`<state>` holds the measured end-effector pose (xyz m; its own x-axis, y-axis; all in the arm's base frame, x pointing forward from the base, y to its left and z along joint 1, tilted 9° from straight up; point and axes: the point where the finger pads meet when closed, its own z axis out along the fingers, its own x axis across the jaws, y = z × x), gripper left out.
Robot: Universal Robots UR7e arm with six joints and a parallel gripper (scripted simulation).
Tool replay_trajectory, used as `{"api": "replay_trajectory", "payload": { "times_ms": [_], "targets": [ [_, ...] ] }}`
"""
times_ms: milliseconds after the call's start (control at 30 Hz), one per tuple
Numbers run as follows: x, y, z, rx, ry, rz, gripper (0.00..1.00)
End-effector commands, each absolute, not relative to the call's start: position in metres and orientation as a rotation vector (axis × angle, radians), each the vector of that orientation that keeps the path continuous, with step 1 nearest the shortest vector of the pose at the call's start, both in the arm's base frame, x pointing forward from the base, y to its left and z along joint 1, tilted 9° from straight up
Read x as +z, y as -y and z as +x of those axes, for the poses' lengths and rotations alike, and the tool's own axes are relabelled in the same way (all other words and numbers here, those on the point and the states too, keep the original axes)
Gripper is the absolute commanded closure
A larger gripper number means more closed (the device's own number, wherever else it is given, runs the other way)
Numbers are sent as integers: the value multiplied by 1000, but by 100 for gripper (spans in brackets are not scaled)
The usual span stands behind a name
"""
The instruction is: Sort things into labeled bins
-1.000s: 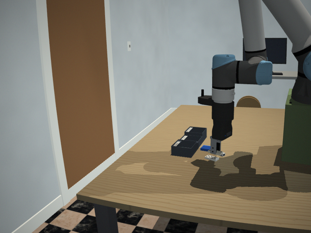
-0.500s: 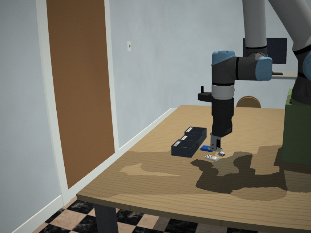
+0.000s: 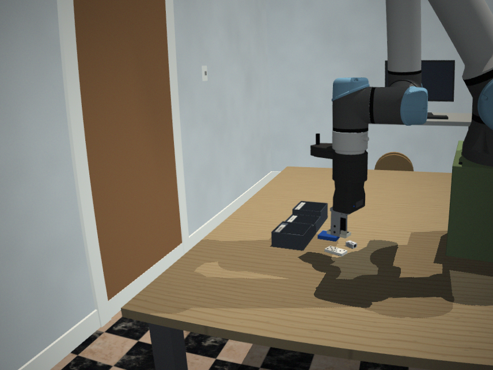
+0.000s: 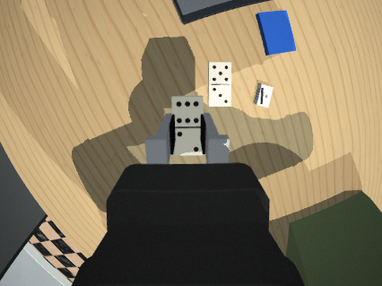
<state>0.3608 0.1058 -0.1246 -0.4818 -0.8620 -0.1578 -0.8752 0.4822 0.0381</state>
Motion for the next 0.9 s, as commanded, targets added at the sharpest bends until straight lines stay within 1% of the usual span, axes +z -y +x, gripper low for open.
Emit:
{"api": "replay_trajectory", "payload": {
  "times_ms": [0,33,300,367,533,600,867],
  "targets": [
    [-125,-93,378,170,-2602,-1531,51],
    [-125,-93,378,170,-2602,-1531,51],
    [-128,-64,414,170,-2602,-1531,51],
    [-128,-64,414,170,-2602,-1531,51],
    [-130,-45,438,188,-2756,-1257,51],
    [-130,-45,438,188,-2756,-1257,51],
    [-133,-16,476,209,-2907,-889,51]
  ]
}}
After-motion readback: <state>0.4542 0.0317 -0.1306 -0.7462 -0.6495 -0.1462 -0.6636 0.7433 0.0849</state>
